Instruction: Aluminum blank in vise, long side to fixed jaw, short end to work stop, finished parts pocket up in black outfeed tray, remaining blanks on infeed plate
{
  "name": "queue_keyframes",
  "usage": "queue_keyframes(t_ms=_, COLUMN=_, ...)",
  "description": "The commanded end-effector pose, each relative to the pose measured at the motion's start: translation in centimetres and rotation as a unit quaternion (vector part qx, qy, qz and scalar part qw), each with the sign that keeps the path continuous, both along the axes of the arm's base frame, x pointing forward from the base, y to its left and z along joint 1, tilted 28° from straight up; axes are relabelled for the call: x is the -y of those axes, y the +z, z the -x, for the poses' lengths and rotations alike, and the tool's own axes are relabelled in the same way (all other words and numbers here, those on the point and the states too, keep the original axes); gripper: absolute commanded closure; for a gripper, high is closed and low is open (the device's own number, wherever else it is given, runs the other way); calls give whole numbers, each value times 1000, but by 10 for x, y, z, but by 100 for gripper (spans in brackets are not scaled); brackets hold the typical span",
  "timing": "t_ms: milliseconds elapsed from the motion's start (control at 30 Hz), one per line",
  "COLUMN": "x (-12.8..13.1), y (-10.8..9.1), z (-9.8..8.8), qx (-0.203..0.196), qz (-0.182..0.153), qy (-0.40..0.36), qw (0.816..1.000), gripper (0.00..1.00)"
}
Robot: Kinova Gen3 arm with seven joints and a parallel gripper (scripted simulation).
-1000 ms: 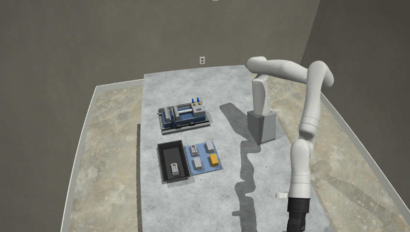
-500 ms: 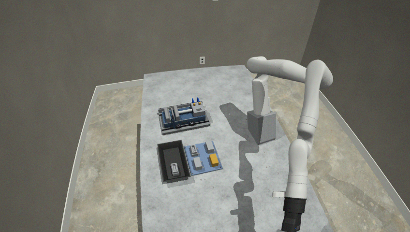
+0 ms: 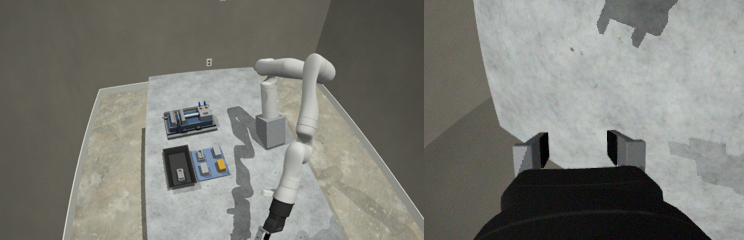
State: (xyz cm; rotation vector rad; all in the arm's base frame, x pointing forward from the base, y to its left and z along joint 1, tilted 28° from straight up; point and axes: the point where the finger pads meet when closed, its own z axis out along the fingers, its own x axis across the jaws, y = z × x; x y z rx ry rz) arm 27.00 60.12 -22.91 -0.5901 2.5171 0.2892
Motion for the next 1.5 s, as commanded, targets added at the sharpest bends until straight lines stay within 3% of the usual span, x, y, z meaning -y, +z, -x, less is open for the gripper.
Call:
queue_keyframes(t_ms=0, x=20, y=15, z=-33, qx=-10, qz=12, qy=-44, qw=999, gripper=0)
queue_keyframes(t_ms=100, x=48, y=19, z=-48, qx=-17, qz=40, qy=-72, qw=996, gripper=0)
queue_keyframes(t_ms=167, x=48, y=19, z=-48, qx=-17, qz=40, qy=-72, qw=996, gripper=0)
queue_keyframes(t_ms=400, x=123, y=39, z=-74, qx=-45, qz=118, qy=-137, qw=983, gripper=0)
queue_keyframes(t_ms=667, x=201, y=78, z=-88, qx=-87, qz=199, qy=-187, qw=958, gripper=0)
queue_keyframes(t_ms=733, x=201, y=78, z=-88, qx=-87, qz=199, qy=-187, qw=958, gripper=0)
queue_keyframes(t_ms=900, x=248, y=112, z=-91, qx=-118, qz=248, qy=-208, qw=939, gripper=0)
queue_keyframes(t_ms=1200, x=250, y=113, z=-91, qx=-119, qz=250, qy=-208, qw=938, gripper=0)
queue_keyframes(t_ms=1467, x=266, y=127, z=-92, qx=-130, qz=266, qy=-214, qw=931, gripper=0)
